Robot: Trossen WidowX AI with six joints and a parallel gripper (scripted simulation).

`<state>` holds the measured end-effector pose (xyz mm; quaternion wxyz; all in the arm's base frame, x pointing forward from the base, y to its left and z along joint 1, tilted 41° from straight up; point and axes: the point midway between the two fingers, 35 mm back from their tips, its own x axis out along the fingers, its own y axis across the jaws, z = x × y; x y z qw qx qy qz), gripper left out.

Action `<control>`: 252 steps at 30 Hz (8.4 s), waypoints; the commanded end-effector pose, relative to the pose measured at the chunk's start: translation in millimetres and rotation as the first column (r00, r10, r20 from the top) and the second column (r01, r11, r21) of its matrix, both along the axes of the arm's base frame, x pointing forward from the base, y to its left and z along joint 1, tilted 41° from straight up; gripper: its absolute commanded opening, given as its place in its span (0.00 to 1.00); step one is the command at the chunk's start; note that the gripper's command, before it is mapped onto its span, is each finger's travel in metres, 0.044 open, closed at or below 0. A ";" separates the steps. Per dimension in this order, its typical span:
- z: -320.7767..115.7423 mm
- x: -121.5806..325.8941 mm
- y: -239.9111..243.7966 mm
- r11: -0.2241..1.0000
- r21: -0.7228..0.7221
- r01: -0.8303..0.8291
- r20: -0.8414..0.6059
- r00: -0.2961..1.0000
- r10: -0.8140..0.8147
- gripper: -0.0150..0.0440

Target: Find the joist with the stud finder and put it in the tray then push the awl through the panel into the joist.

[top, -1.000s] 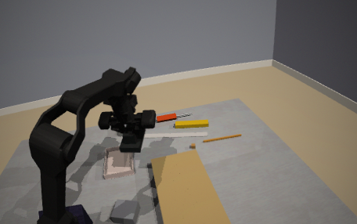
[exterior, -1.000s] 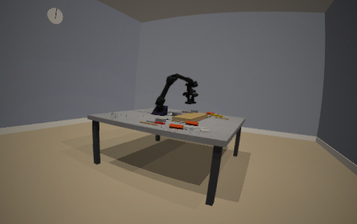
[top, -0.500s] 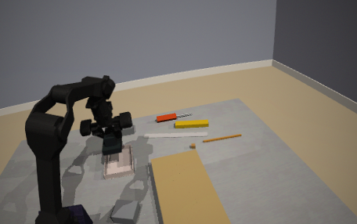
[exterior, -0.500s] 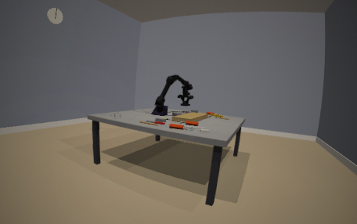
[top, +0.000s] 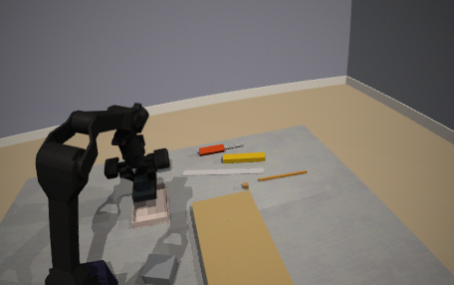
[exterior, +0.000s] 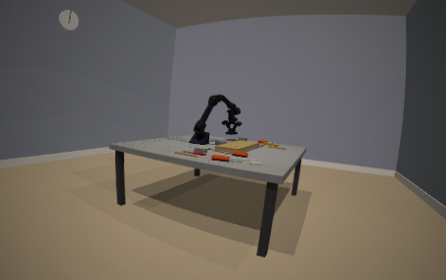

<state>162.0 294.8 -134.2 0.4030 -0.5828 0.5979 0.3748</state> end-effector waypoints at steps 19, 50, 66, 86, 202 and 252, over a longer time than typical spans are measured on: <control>-31.5 0.5 -24.3 1.000 0.005 -0.005 0.000 1.000 0.005 0.25; -57.0 -1.9 -48.6 1.000 0.000 0.001 -0.004 1.000 -0.001 0.43; 7.2 -0.9 5.6 1.000 0.001 0.001 -0.006 1.000 -0.001 1.00; 126.9 125.7 -109.5 0.453 0.358 0.817 0.326 0.345 -0.880 1.00; 280.3 -19.2 -496.0 0.253 0.221 -0.942 -0.663 0.045 0.747 0.32; 362.5 -3.6 -408.8 -0.077 0.320 -0.944 -0.620 -0.269 0.737 0.25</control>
